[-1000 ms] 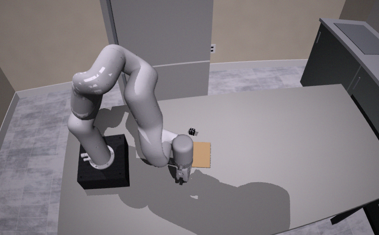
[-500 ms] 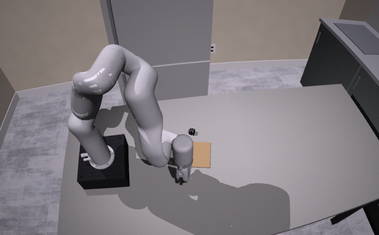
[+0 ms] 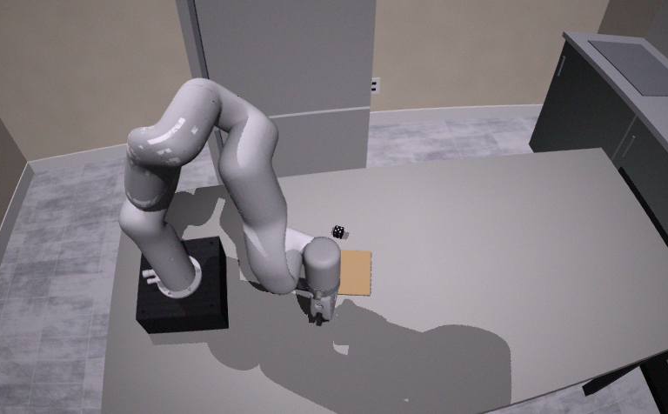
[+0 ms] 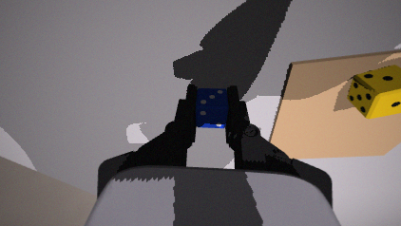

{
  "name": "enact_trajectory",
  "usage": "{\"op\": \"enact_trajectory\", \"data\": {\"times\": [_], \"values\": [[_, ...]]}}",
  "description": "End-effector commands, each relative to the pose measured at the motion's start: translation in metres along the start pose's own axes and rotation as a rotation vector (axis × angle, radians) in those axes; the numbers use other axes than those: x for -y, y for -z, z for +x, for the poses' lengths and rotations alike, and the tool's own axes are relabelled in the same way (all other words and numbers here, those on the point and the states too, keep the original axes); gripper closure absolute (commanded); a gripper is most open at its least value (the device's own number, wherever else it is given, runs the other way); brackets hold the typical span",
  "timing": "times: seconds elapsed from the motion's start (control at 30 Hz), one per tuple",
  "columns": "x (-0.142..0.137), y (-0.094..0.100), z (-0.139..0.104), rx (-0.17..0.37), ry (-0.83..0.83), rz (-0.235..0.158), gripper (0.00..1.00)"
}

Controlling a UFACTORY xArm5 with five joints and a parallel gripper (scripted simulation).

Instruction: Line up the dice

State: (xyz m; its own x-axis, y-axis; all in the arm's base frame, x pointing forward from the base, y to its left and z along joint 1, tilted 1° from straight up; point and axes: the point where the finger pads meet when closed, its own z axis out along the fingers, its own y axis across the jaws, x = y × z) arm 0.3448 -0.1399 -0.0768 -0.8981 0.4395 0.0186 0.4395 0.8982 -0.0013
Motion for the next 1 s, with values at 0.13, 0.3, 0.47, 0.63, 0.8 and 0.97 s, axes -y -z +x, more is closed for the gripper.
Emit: {"op": "enact_trajectory", "data": {"times": [0.13, 0.3, 0.47, 0.63, 0.8, 0.97], "values": [[-0.001, 0.007, -0.001, 0.003, 0.0, 0.0, 0.79], [-0.001, 0.033, -0.001, 0.003, 0.0, 0.0, 0.79], [-0.002, 0.071, -0.001, 0.003, 0.0, 0.0, 0.79], [-0.002, 0.089, -0.001, 0.003, 0.0, 0.0, 0.79], [-0.002, 0.1, -0.001, 0.003, 0.0, 0.0, 0.79], [-0.002, 0.1, -0.001, 0.003, 0.0, 0.0, 0.79]]}}
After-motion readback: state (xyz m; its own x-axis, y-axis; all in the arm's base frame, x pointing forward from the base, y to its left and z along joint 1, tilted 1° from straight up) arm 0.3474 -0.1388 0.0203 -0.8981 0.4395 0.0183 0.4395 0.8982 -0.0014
